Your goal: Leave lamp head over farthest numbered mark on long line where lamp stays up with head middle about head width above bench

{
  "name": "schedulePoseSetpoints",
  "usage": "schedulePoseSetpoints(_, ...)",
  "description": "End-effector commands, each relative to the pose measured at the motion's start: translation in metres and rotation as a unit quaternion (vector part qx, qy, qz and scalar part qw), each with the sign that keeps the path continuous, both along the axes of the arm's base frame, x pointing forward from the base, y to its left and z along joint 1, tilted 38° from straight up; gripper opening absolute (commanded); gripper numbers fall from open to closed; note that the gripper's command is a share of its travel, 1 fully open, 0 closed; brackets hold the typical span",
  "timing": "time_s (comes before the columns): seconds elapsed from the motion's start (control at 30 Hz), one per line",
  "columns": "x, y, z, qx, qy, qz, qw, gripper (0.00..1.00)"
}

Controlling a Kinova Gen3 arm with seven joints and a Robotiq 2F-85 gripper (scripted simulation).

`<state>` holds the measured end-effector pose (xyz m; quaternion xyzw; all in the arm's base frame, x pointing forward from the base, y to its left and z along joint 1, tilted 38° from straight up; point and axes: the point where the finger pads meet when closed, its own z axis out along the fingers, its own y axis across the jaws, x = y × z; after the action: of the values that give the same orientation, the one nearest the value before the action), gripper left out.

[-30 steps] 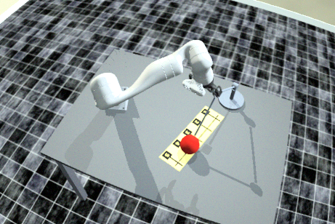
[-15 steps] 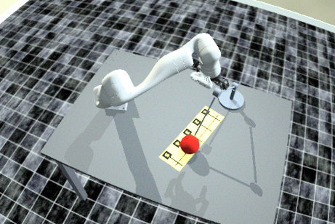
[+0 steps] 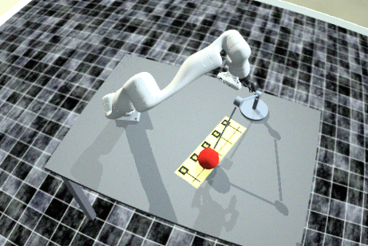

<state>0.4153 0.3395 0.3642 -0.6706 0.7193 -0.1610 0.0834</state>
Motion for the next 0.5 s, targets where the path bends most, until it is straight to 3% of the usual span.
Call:
schedulePoseSetpoints(0.0,0.001,0.013,-0.010,-0.002,0.004,0.004,1.000,1.00)
schedulePoseSetpoints(0.47,0.013,0.050,-0.026,0.000,0.001,0.002,1.000,1.00)
